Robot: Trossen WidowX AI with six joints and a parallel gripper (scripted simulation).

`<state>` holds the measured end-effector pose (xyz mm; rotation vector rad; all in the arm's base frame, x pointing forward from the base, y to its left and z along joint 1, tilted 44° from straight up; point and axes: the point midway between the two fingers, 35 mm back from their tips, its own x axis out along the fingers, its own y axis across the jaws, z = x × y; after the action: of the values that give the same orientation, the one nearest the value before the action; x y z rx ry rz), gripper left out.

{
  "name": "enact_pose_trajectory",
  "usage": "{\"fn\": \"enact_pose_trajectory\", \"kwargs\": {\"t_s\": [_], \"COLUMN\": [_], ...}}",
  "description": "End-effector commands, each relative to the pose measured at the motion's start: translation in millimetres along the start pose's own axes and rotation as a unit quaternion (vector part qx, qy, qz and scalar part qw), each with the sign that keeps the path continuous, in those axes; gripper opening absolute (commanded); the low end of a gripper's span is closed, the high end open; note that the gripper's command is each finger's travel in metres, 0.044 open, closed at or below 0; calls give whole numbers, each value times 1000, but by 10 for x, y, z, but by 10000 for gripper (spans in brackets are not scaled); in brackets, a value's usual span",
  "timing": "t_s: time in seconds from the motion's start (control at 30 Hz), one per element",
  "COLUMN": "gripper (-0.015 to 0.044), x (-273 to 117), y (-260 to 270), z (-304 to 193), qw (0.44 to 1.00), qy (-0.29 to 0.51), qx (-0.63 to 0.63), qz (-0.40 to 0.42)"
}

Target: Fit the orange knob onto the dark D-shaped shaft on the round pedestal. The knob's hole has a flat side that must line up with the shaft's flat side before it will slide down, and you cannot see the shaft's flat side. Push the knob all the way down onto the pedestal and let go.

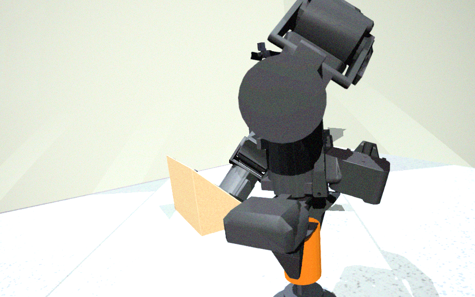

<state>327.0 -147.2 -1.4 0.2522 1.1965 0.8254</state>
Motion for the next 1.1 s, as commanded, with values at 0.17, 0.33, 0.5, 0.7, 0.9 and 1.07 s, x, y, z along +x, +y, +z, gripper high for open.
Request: {"fn": "enact_pose_trajectory", "kwargs": {"t_s": [0.17,0.33,0.5,0.7,0.9,1.07], "gripper": [0,0,0,0,0,0], "x": [1,18,16,11,-10,-20], "y": [-29,-41,-41,-25,-12,-6], "z": [39,29,14,3,10,27], "qw": [999,999,999,999,999,999], "qy": [-1,-1,-1,-1,-1,-1], "qx": [-32,-32,-32,-32,-32,-32], "qz": [-3,-3,-3,-3,-3,-3]}}
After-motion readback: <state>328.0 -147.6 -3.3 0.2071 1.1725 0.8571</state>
